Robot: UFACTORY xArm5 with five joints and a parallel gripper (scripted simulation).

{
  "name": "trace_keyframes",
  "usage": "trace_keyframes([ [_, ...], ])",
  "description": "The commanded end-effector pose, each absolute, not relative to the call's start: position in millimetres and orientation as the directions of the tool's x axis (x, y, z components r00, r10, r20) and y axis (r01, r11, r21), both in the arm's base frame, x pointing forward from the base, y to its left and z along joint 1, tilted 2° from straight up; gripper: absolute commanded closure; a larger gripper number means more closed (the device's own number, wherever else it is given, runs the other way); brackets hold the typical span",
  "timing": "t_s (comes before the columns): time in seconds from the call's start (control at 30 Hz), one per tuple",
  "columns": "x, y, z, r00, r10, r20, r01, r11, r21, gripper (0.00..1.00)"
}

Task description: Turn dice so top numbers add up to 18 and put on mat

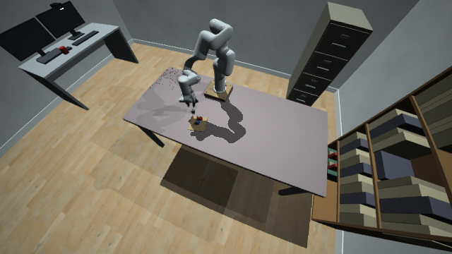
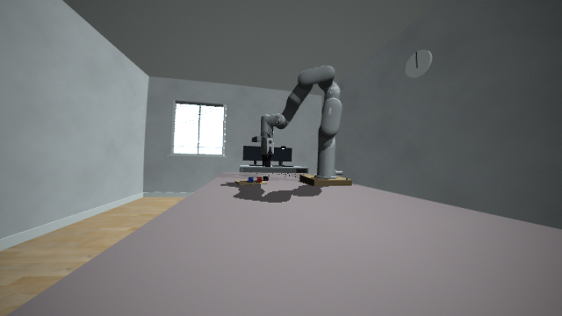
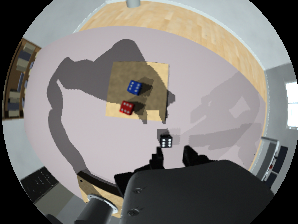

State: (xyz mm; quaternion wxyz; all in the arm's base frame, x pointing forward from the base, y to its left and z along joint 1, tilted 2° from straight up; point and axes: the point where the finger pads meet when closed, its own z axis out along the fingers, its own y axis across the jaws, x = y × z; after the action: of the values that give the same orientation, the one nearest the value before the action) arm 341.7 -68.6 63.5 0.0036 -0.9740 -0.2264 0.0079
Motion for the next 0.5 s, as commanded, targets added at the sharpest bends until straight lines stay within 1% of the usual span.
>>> trace_keyframes([
  [0.0, 342.9, -68.8, 64.5, 0.897, 0.441, -0.011, 0.441, -0.897, -0.008, 0.58],
  [0.47, 342.9, -68.8, 62.7, 0.897, 0.441, -0.011, 0.441, -0.897, -0.008, 0.58],
])
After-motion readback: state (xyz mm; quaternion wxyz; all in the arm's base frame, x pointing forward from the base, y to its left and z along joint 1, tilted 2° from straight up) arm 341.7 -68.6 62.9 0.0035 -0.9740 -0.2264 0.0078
